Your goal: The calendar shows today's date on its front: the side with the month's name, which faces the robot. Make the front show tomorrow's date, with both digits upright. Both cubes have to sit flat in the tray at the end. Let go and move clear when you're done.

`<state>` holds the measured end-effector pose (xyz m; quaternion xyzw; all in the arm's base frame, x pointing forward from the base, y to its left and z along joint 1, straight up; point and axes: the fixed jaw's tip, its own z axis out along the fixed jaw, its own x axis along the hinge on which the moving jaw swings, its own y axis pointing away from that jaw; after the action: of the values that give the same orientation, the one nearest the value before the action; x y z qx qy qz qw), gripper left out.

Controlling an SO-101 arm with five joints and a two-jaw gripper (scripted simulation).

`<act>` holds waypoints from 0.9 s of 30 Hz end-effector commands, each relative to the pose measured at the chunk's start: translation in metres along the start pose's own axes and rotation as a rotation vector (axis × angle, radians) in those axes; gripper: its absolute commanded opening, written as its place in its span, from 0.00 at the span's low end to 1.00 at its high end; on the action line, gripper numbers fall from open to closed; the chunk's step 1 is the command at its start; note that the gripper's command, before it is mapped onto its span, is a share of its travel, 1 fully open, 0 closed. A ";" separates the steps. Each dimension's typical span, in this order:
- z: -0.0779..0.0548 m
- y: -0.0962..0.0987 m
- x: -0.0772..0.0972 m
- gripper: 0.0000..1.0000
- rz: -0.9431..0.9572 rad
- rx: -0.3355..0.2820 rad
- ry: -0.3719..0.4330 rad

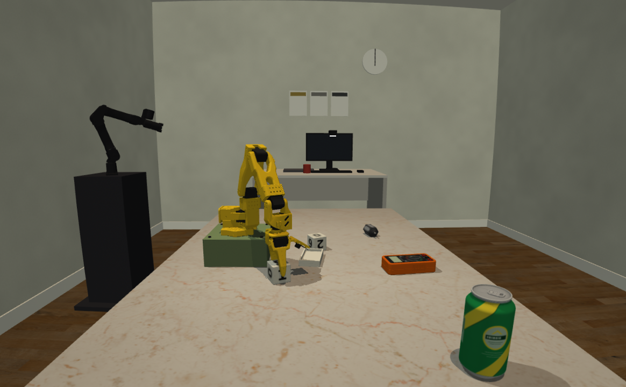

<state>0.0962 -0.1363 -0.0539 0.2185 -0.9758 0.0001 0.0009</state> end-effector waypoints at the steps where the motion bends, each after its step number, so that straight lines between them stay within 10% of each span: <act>1: 0.001 0.001 -0.001 0.30 0.002 -0.012 0.000; 27: 0.001 0.001 -0.001 0.11 0.002 -0.012 0.000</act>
<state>0.0963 -0.1365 -0.0538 0.2185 -0.9758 0.0001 0.0010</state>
